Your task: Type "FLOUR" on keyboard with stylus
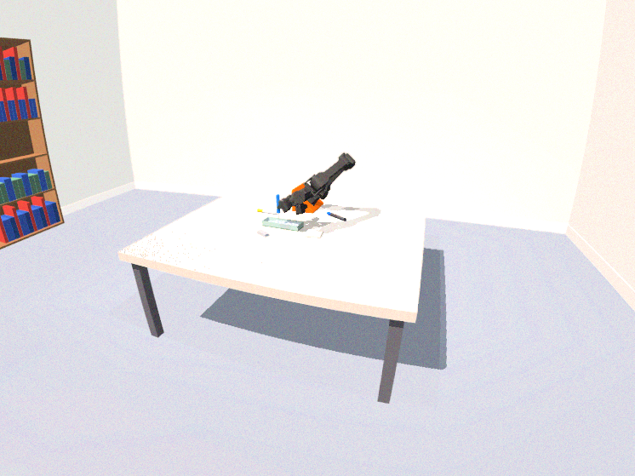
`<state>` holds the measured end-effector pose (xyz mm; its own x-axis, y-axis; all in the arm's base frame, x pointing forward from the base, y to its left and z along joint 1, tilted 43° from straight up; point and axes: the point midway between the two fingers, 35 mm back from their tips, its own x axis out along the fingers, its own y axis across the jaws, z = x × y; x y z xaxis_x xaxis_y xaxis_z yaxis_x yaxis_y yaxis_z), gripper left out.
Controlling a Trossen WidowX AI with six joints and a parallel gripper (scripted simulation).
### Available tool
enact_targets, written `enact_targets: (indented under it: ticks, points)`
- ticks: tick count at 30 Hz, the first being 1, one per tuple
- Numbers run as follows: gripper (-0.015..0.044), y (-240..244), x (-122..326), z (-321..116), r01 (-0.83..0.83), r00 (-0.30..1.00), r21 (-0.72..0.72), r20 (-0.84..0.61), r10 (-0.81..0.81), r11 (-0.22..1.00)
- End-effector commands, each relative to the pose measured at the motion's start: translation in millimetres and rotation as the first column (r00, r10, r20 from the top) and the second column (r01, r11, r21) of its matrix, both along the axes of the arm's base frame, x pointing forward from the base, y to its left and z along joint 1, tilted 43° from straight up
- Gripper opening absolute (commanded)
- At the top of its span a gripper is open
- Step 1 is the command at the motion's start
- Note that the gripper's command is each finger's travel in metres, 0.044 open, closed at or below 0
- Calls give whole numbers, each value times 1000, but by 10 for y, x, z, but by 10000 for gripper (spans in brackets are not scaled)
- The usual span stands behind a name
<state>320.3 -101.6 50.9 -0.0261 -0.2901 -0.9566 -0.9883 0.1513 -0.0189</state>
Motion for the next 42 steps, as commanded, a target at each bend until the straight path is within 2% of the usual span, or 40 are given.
enact_targets:
  ticks: [1, 6, 9, 10, 42]
  points:
    - [0, 86, 0, -119, -4, 1000, -1, -12, 4, 1000]
    - [0, 95, 1, -128, -4, 1000, -1, -12, 4, 1000]
    - [79, 103, 1, -149, -4, 1000, 0, -12, 4, 1000]
    - [81, 106, 1, -153, -4, 1000, 0, -12, 4, 1000]
    - [81, 199, 14, -258, -4, 1000, 0, -12, 4, 1000]
